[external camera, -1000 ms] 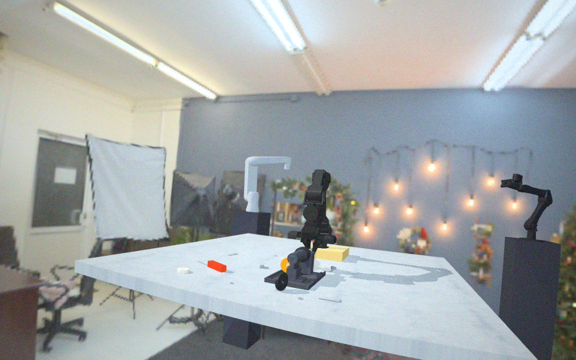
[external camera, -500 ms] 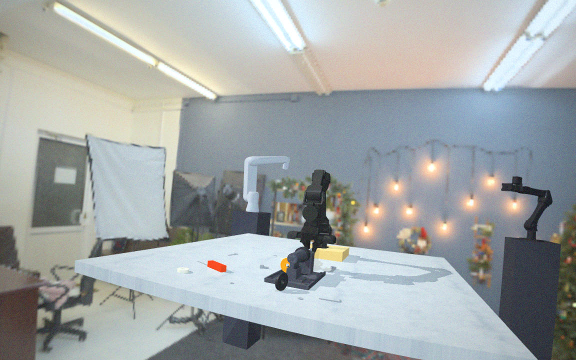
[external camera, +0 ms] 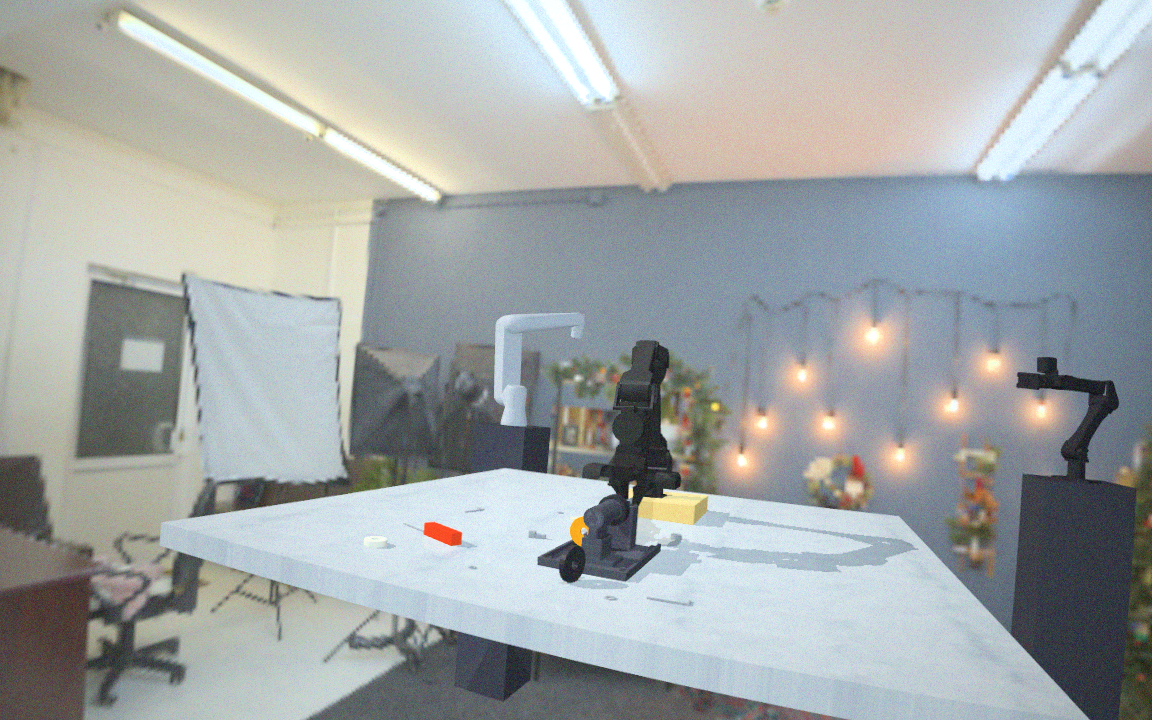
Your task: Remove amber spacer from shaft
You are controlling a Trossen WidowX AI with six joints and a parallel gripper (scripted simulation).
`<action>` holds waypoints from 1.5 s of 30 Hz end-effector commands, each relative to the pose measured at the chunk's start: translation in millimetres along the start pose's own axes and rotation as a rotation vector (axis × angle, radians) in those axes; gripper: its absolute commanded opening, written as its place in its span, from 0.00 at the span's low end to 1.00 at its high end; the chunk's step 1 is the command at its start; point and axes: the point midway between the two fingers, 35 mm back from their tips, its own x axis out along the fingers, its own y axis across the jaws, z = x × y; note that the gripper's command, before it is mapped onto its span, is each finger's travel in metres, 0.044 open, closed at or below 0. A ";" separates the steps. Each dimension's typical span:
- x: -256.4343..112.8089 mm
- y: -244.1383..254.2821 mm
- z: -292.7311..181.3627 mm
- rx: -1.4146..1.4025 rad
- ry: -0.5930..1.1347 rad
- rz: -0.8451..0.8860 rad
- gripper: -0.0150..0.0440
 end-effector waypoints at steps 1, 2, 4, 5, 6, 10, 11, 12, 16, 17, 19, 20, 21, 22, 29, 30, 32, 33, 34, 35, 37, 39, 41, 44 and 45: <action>-0.5 -0.2 4.3 -0.001 -0.008 -0.002 0.25; -0.6 -0.2 4.7 -0.001 -0.008 -0.002 0.25; -0.6 -0.2 5.5 -0.001 -0.008 -0.002 0.25; -0.6 -0.2 5.9 -0.001 -0.008 -0.002 0.25; -0.6 -0.2 6.3 -0.001 -0.008 -0.002 0.25; -0.6 -0.2 7.9 -0.001 -0.008 -0.002 0.25; -0.7 -0.2 8.2 -0.001 -0.008 -0.002 0.25; -0.7 -0.2 8.6 -0.001 -0.008 -0.002 0.25; -0.7 -0.2 10.2 -0.001 -0.009 -0.002 0.25; -0.7 -0.2 10.6 -0.001 -0.009 -0.002 0.25; -0.8 -0.2 11.4 -0.001 -0.009 -0.002 0.25; -0.8 -0.2 11.8 -0.001 -0.009 -0.002 0.25; -0.8 -0.2 12.2 -0.001 -0.009 -0.002 0.25; -0.8 -0.2 12.6 -0.001 -0.009 -0.002 0.25; -0.9 -0.2 15.3 -0.001 -0.009 -0.002 0.25; -0.9 -0.2 15.7 -0.001 -0.009 -0.002 0.25; -0.9 -0.2 16.5 -0.001 -0.009 -0.002 0.25; -0.9 -0.2 16.9 -0.001 -0.009 -0.002 0.25; -0.9 -0.2 17.2 -0.001 -0.009 -0.002 0.25; -0.9 -0.2 17.6 -0.001 -0.009 -0.002 0.25; -1.0 -0.2 18.4 -0.001 -0.009 -0.002 0.25; -1.0 -0.2 19.0 -0.001 -0.009 -0.002 0.25; -1.0 -0.2 19.5 -0.001 -0.009 -0.002 0.25; -1.1 -0.2 20.3 -0.001 -0.009 -0.002 0.25; -1.1 -0.2 20.6 -0.001 -0.009 -0.002 0.25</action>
